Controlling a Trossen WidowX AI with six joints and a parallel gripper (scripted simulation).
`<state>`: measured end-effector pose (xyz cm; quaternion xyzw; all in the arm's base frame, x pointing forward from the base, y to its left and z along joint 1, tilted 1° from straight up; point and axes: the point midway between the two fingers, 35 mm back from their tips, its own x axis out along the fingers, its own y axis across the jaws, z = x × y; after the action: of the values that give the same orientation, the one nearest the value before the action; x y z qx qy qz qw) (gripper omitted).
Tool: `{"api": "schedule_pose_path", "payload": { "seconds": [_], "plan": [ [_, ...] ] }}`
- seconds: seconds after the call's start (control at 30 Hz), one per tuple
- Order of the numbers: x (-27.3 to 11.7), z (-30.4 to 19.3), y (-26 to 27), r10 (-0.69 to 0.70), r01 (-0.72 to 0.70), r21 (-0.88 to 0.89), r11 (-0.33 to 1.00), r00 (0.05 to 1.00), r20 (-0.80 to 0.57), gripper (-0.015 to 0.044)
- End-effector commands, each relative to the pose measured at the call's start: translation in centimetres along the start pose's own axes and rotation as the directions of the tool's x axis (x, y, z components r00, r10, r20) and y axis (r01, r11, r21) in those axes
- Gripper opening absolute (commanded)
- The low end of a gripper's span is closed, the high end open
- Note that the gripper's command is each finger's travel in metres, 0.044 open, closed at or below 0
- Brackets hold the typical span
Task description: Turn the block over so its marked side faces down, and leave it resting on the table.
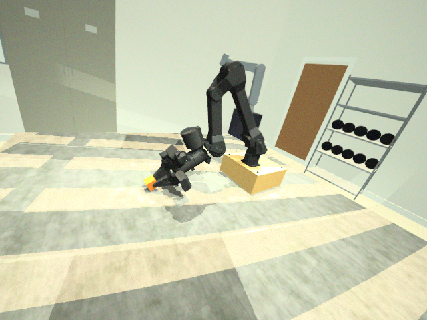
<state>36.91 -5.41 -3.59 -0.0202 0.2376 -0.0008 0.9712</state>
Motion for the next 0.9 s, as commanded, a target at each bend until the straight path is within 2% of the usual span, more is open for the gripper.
{"api": "schedule_pose_path", "payload": {
  "seconds": [0.0, 0.53, 0.87],
  "plan": [
    [-0.01, -0.03, 0.08, 0.006, -0.006, 0.007, 1.0, 1.0, 0.002, 0.0026],
    [-0.01, -0.03, 0.08, 0.006, -0.006, 0.007, 1.0, 1.0, 0.002, 0.044],
    [-0.01, -0.03, 0.08, 0.006, -0.006, 0.007, 1.0, 1.0, 0.002, 0.044]
  ]
}}
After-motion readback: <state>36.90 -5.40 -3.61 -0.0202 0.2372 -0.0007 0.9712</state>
